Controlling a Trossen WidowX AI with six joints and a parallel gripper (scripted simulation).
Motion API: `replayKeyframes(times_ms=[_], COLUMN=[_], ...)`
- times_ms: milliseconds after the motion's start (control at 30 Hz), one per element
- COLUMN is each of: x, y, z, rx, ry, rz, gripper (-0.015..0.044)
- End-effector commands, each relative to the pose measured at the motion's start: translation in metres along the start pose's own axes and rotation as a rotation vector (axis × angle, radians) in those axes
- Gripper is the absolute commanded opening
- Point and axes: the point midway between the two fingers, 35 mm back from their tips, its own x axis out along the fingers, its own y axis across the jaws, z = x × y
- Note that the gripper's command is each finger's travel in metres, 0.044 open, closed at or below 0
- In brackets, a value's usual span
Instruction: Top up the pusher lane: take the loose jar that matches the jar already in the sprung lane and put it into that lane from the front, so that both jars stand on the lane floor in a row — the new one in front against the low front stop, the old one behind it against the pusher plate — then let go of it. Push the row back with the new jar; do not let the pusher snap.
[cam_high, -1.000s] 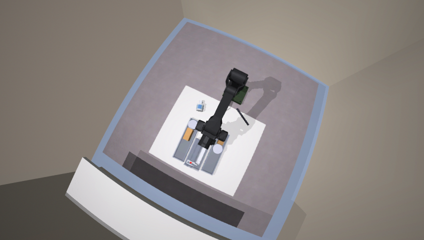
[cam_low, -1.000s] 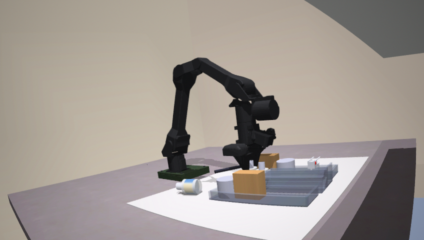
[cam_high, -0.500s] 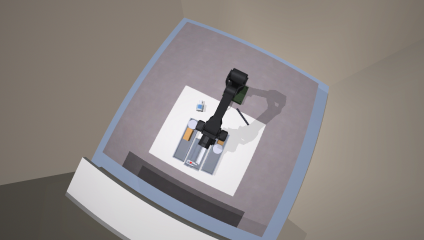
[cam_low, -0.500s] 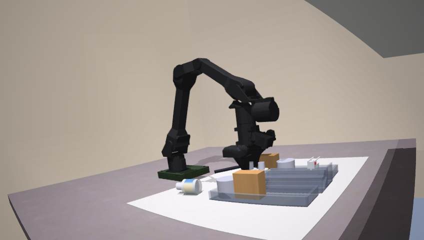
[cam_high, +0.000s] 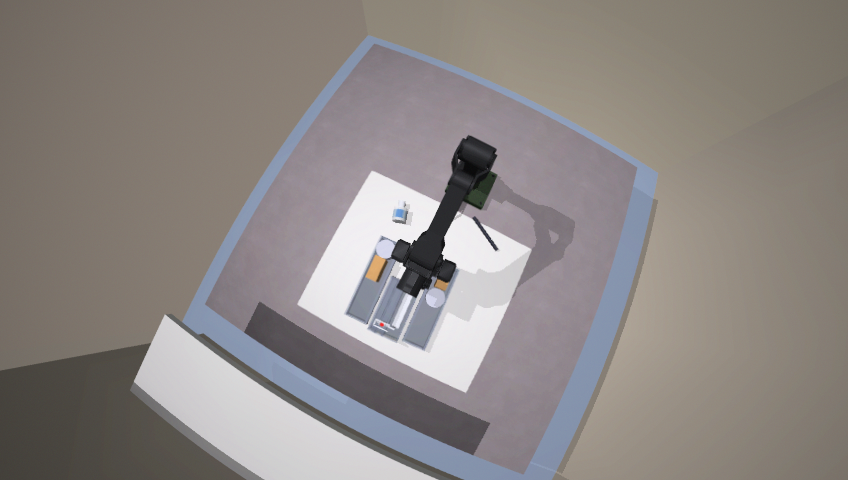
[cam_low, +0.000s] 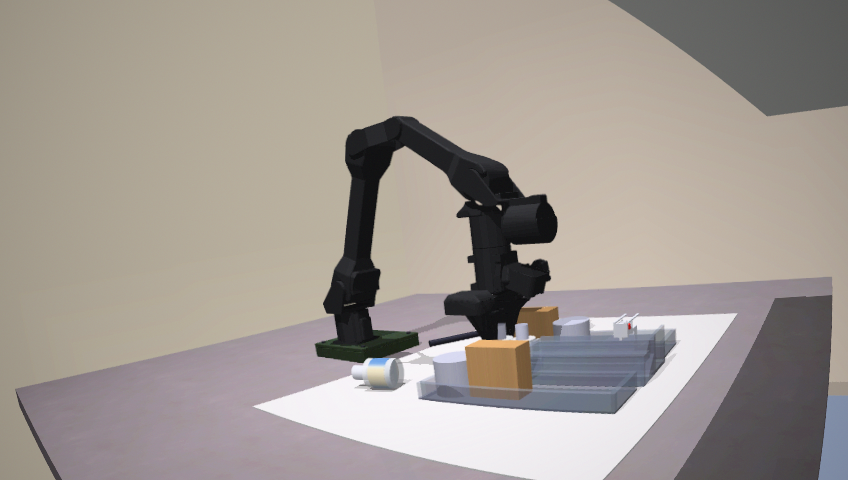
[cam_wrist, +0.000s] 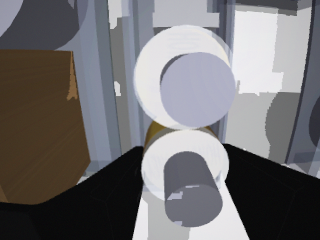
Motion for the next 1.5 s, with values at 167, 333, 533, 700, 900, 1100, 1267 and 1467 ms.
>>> replayKeyframes(times_ms=[167, 333, 533, 700, 900, 1100, 1267, 1467], x=[0.0000, 0.0000, 0.0000, 0.0001, 0.0001, 0.0001, 0.0003, 0.0003], y=[0.0005, 0.0005, 0.0005, 0.0005, 0.0005, 0.0004, 0.0001, 0.0001], z=[0.0018, 0.0010, 0.0000, -0.0008, -0.0018, -0.0030, -0.0066, -0.0066], rx=[0.001, 0.001, 0.001, 0.001, 0.001, 0.001, 0.001, 0.001], ry=[-0.015, -0.015, -0.015, -0.015, -0.015, -0.015, -0.014, -0.014], rz=[0.002, 0.002, 0.002, 0.002, 0.002, 0.002, 0.002, 0.002], gripper=[0.0000, 0.0000, 0.0000, 0.0000, 0.0000, 0.0000, 0.0000, 0.0000])
